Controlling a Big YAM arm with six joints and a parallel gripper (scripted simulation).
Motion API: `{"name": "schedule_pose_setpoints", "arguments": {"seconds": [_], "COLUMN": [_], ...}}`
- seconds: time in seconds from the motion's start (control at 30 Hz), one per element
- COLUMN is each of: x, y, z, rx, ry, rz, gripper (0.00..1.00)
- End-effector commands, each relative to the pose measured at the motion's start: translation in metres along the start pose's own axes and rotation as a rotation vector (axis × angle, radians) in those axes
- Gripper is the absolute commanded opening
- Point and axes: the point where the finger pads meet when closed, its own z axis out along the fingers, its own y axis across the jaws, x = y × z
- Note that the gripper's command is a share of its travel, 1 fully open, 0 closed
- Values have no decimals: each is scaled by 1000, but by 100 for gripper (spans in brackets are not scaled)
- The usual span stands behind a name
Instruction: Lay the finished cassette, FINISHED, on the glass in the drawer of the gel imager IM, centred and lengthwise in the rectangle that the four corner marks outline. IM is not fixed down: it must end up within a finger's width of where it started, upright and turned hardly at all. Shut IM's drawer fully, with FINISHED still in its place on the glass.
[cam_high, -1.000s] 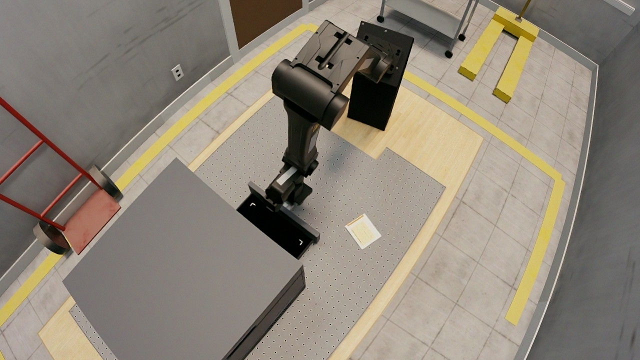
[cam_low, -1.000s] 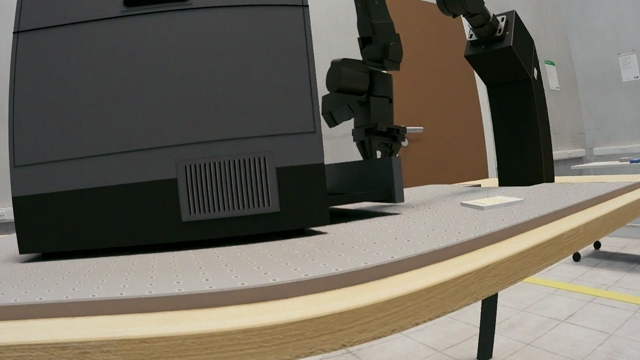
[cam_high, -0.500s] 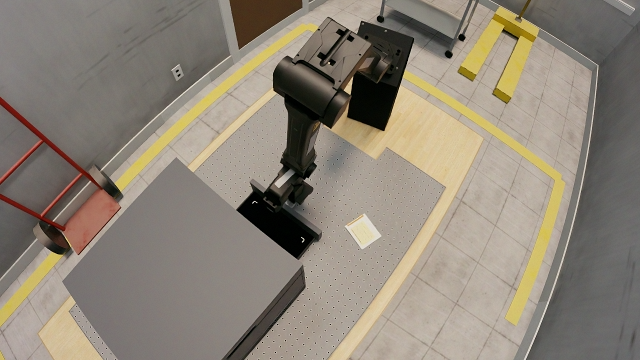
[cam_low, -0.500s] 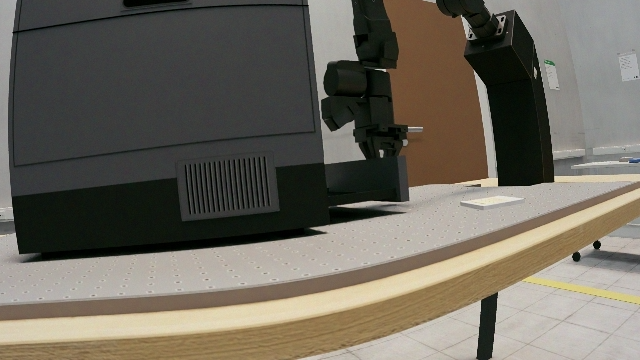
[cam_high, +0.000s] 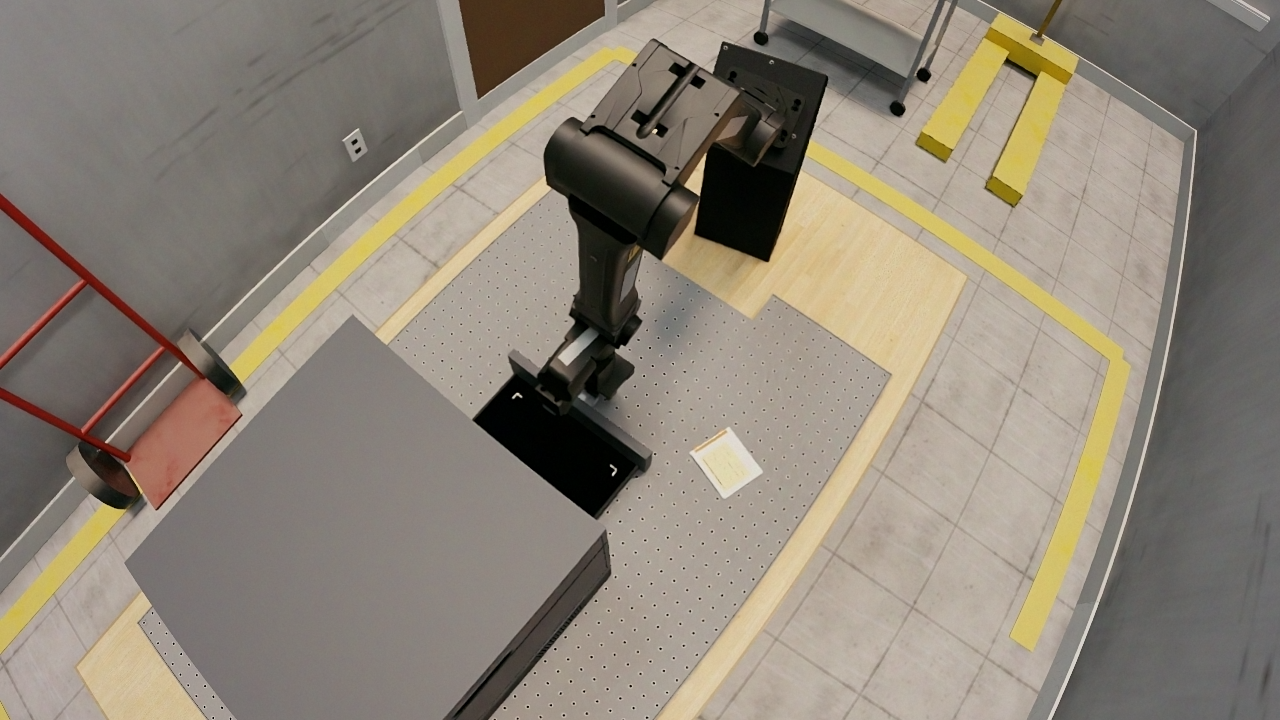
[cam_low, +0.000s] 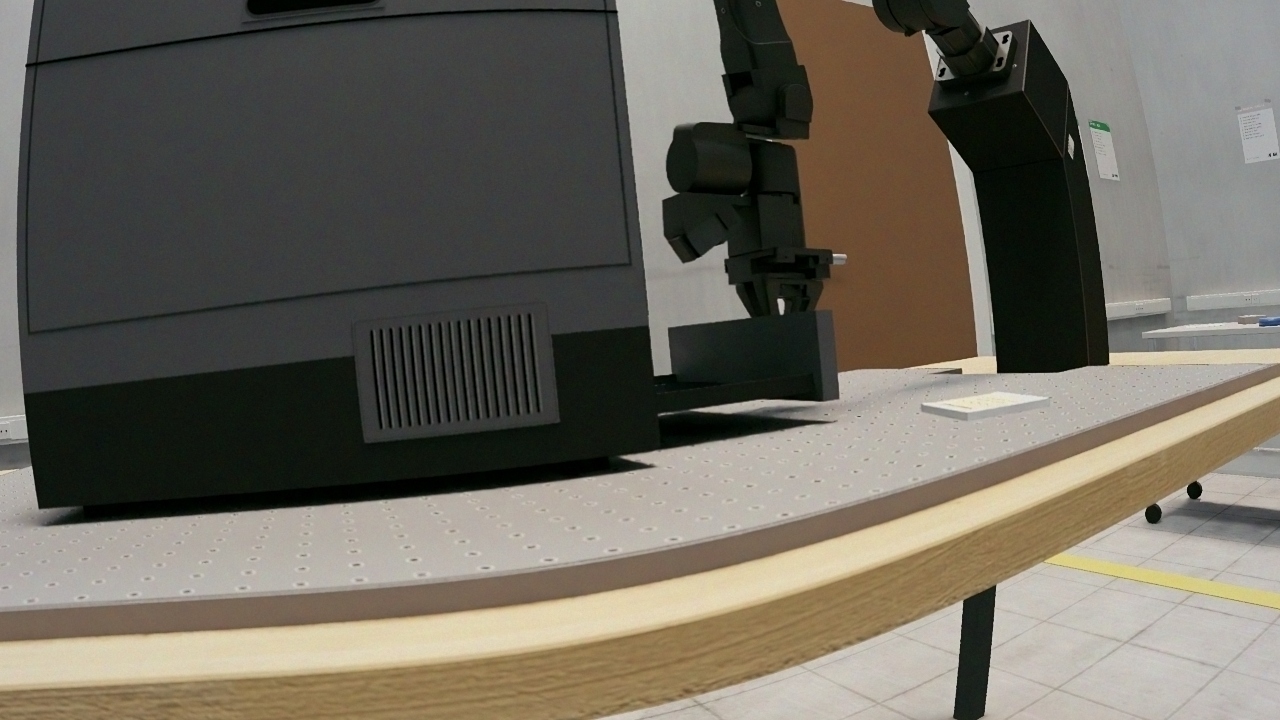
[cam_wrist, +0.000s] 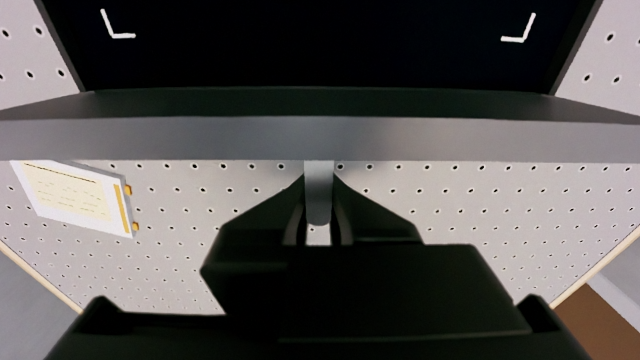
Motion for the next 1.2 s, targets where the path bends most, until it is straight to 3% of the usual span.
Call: {"name": "schedule_pose_setpoints", "arguments": {"seconds": [0.0, 0.3, 1.17], "x": [46, 63, 63], "y": [4, 4, 4], "z": [-1, -3, -3], "rx": [-7, -3, -4], "ry": [77, 99, 99], "rz": [-4, 7, 7], "gripper": [8, 8, 8]}}
